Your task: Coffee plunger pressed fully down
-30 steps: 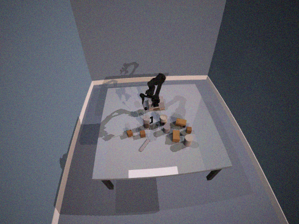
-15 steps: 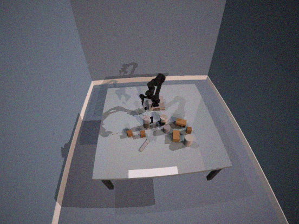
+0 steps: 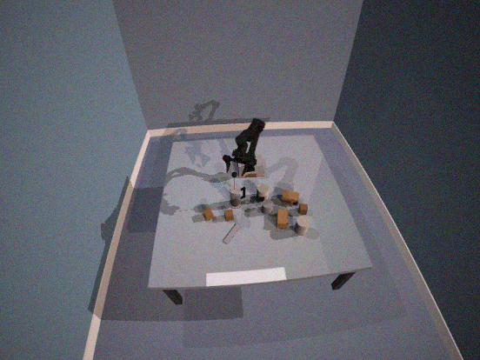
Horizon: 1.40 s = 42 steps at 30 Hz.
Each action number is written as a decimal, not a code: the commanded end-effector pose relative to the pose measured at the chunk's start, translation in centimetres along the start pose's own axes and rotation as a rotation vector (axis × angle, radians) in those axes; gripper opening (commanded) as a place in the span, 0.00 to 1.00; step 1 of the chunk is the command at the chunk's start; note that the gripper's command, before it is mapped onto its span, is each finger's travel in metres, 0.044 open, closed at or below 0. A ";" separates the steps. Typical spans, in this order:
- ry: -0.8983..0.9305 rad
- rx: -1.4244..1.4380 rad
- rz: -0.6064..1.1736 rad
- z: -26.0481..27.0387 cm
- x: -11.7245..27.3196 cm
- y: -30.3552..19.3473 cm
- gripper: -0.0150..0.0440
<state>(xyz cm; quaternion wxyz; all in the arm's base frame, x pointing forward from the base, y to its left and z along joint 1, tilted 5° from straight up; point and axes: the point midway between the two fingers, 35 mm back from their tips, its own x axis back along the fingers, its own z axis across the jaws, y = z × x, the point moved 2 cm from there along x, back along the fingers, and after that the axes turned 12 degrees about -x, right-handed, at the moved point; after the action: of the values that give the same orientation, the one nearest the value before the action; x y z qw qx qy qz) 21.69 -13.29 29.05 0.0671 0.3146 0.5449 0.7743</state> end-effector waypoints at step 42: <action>-0.003 -0.003 0.000 -0.5 -2.3 -2.3 0.48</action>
<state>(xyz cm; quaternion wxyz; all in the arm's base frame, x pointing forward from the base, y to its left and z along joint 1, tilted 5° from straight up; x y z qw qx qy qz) 22.54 -13.75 27.73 0.0801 0.3011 0.5517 0.7737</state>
